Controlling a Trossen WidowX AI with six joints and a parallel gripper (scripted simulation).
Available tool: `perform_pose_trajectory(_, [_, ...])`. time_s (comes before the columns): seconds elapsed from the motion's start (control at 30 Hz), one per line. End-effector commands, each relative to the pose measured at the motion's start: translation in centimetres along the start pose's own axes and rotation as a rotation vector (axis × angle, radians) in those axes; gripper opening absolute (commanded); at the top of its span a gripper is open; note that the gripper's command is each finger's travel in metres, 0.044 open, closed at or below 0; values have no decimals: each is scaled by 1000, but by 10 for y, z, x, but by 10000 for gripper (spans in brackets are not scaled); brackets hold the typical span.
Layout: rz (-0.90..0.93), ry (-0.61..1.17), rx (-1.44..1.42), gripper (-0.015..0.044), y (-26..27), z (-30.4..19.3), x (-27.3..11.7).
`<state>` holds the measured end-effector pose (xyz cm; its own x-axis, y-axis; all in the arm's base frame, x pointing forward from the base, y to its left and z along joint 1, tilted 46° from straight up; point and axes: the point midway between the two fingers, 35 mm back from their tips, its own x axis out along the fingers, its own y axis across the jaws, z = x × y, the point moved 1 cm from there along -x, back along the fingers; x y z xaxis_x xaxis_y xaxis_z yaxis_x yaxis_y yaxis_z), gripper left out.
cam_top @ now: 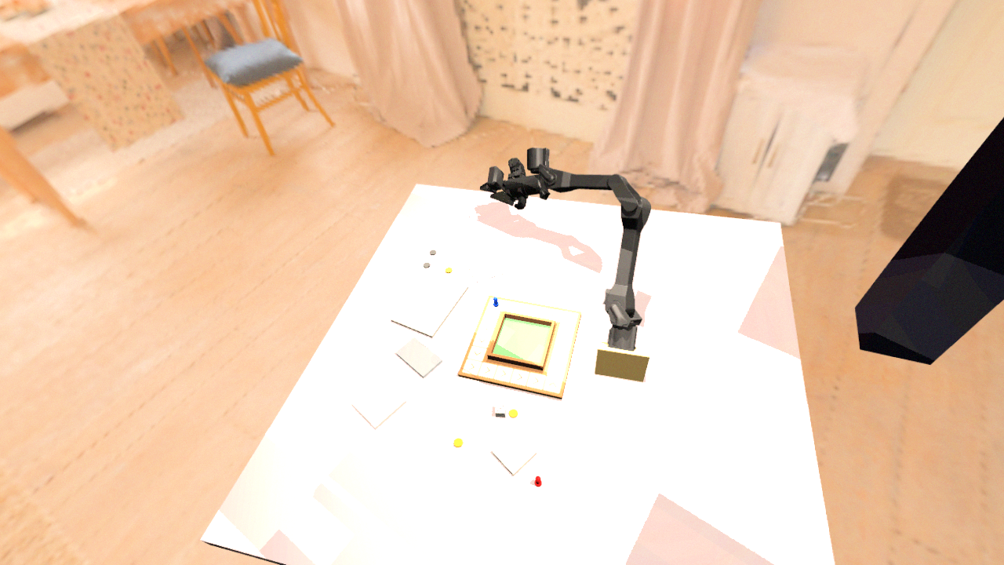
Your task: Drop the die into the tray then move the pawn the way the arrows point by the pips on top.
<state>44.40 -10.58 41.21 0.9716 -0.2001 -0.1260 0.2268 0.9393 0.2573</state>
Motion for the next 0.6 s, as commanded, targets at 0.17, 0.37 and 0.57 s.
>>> perform_pose_trajectory(0.17, [27, 365, 14, 275, 61, -130, 45])
perform_pose_trajectory(0.37, [24, 527, -3, 275, 89, -191, 49])
perform_pose_trajectory(0.57, [-33, 768, -74, 275, 126, -291, 39])
